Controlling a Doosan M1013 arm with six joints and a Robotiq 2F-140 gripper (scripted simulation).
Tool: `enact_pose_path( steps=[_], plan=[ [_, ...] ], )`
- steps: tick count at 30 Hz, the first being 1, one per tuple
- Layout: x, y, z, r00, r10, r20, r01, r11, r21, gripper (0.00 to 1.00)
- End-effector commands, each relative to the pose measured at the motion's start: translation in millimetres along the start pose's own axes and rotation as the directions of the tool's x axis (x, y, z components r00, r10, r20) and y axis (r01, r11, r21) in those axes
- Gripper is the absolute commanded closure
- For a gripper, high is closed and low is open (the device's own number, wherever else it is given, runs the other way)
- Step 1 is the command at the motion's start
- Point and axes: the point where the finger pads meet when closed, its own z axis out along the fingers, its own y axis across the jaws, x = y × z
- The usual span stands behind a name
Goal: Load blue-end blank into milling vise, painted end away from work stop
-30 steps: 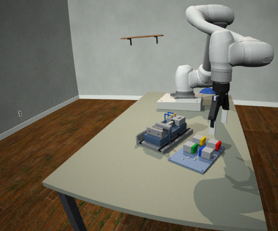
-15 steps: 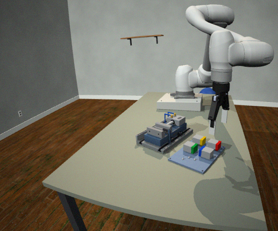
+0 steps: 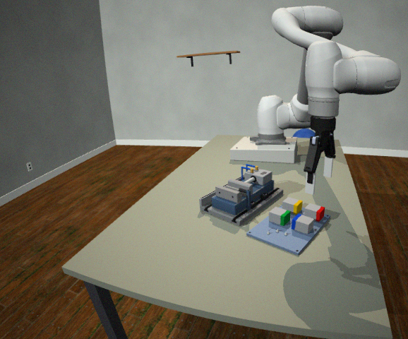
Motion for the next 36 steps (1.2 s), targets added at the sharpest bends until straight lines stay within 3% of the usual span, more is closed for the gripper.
enact_pose_path(
  steps=[1,36],
  plan=[
    [4,1,-8,1.000,0.000,0.000,0.000,1.000,0.000,0.00],
    [51,7,-103,1.000,0.000,0.000,0.000,1.000,0.000,0.00]
  ],
)
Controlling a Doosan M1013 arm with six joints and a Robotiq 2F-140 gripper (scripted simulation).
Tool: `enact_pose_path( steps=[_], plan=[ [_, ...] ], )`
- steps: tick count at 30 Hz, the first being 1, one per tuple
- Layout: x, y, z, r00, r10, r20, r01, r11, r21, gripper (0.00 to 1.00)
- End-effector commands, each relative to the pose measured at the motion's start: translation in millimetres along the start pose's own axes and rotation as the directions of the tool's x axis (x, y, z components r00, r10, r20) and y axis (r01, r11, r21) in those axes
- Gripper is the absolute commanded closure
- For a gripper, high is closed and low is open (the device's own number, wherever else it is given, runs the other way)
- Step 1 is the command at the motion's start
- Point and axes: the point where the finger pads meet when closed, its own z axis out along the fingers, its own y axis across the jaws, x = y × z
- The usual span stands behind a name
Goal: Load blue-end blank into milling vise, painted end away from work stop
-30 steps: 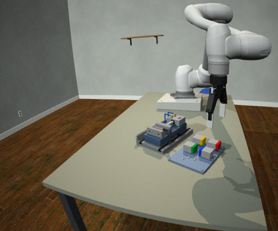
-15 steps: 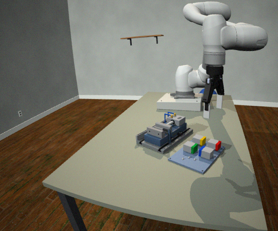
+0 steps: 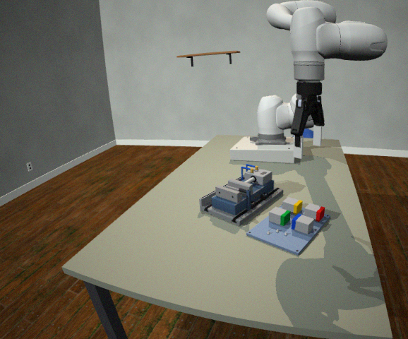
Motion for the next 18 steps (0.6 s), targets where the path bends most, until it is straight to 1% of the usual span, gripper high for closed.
enact_pose_path(
  steps=[1,8,11,18],
  plan=[
    [5,1,-9,1.000,0.000,0.000,0.000,1.000,0.000,0.00],
    [17,2,-34,1.000,0.000,0.000,0.000,1.000,0.000,0.00],
    [18,3,-36,1.000,0.000,0.000,0.000,1.000,0.000,0.00],
    [26,4,-53,1.000,0.000,0.000,0.000,1.000,0.000,0.00]
  ],
)
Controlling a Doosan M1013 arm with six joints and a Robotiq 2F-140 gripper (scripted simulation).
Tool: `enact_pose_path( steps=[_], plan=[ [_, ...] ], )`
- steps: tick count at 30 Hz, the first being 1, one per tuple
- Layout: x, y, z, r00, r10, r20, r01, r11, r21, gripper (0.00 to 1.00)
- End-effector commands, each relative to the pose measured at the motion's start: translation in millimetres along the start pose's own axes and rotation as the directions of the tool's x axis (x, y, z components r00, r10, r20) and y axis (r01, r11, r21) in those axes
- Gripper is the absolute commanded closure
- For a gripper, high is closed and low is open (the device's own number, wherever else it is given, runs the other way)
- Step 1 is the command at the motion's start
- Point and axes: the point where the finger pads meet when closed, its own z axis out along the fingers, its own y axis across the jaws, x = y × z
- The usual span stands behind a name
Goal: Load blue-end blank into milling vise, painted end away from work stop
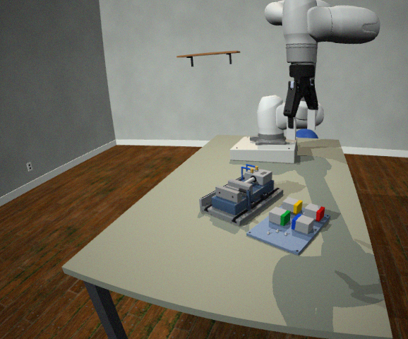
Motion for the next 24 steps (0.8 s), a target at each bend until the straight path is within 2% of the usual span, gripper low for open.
enact_pose_path(
  steps=[1,7,24],
  plan=[
    [3,0,-6,1.000,0.000,0.000,0.000,1.000,0.000,0.00],
    [10,1,-21,1.000,0.000,0.000,0.000,1.000,0.000,0.00],
    [6,1,-12,1.000,0.000,0.000,0.000,1.000,0.000,0.00]
  ],
)
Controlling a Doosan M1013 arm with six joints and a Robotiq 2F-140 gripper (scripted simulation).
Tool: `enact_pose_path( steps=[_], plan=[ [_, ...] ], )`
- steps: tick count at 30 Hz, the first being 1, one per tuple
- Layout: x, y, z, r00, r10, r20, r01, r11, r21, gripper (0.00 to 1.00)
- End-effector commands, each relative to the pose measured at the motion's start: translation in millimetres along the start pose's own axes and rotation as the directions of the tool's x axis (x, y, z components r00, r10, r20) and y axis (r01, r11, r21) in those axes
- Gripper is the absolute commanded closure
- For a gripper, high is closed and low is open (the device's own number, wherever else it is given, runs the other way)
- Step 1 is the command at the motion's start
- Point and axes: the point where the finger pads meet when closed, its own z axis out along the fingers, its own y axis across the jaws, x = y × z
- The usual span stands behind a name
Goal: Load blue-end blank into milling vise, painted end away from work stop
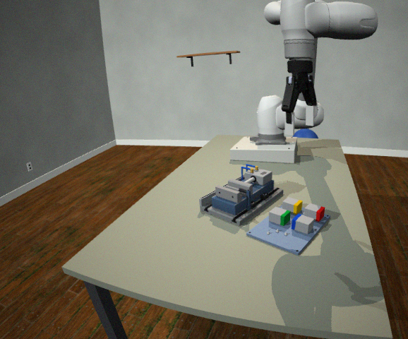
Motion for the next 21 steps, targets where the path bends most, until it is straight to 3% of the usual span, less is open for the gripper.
enact_pose_path(
  steps=[1,21],
  plan=[
    [-0.3,0.0,0.6,1.000,0.000,0.000,0.000,1.000,0.000,0.00],
    [-2.8,-0.3,5.4,1.000,0.000,0.000,0.000,1.000,0.000,0.00]
  ],
)
